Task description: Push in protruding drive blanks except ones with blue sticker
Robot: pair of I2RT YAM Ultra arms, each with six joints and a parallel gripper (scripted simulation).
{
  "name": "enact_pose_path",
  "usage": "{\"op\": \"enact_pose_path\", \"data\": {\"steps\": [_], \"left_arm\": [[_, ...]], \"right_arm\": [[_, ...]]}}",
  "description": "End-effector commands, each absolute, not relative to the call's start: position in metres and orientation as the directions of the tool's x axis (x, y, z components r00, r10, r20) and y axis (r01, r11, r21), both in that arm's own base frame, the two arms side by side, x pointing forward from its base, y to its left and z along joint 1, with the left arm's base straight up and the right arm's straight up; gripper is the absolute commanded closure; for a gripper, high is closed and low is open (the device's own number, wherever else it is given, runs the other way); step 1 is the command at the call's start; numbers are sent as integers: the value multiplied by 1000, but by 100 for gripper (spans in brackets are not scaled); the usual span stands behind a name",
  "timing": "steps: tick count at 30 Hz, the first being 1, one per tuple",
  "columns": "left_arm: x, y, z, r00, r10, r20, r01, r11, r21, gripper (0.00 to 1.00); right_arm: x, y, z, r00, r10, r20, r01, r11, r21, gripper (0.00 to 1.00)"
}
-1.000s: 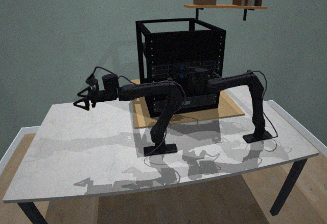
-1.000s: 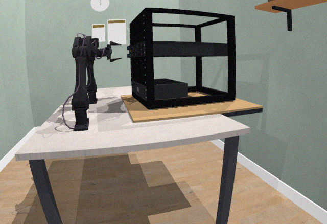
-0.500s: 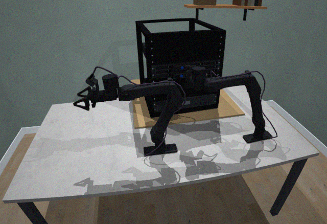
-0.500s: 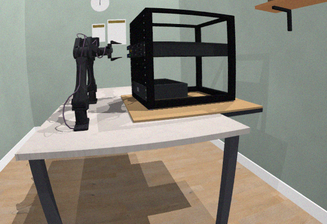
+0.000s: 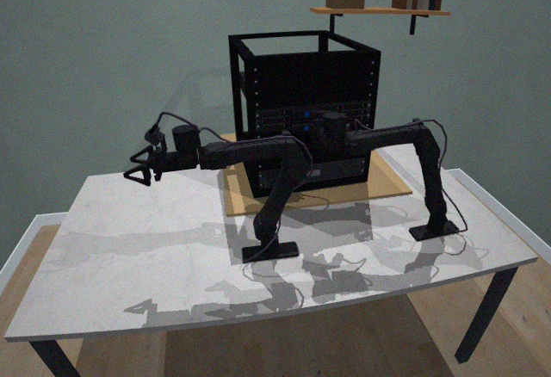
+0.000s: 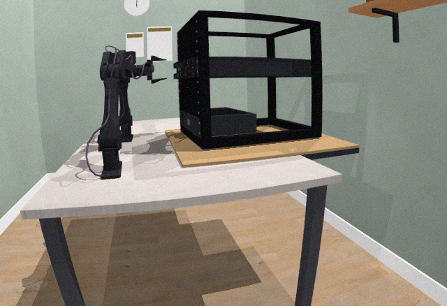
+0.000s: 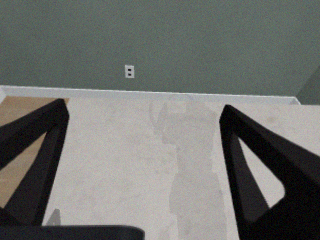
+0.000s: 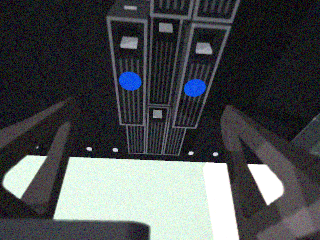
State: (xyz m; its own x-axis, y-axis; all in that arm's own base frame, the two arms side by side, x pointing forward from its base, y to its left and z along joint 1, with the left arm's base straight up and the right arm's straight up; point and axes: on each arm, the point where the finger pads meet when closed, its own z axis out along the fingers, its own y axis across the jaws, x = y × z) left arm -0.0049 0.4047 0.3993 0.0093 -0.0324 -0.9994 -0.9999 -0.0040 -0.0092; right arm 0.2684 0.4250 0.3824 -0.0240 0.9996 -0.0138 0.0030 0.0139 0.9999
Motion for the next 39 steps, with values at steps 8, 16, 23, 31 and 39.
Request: {"op": "enact_pose_path", "data": {"steps": [8, 16, 23, 31, 39], "left_arm": [[-8, 398, 416, 0, 0, -1000, -1000, -19, 0, 0], [-8, 398, 416, 0, 0, -1000, -1000, -19, 0, 0], [-8, 398, 416, 0, 0, -1000, -1000, -19, 0, 0], [-8, 398, 416, 0, 0, -1000, -1000, -19, 0, 0], [-8, 398, 416, 0, 0, -1000, -1000, -19, 0, 0]], "right_arm": [[273, 419, 400, -13, 1000, 22, -4, -22, 1000, 0], [273, 419, 400, -13, 1000, 22, -4, -22, 1000, 0], [273, 419, 400, -13, 1000, 22, -4, -22, 1000, 0], [273, 419, 400, -13, 1000, 22, -4, -22, 1000, 0], [273, 419, 400, -13, 1000, 22, -4, -22, 1000, 100]]}}
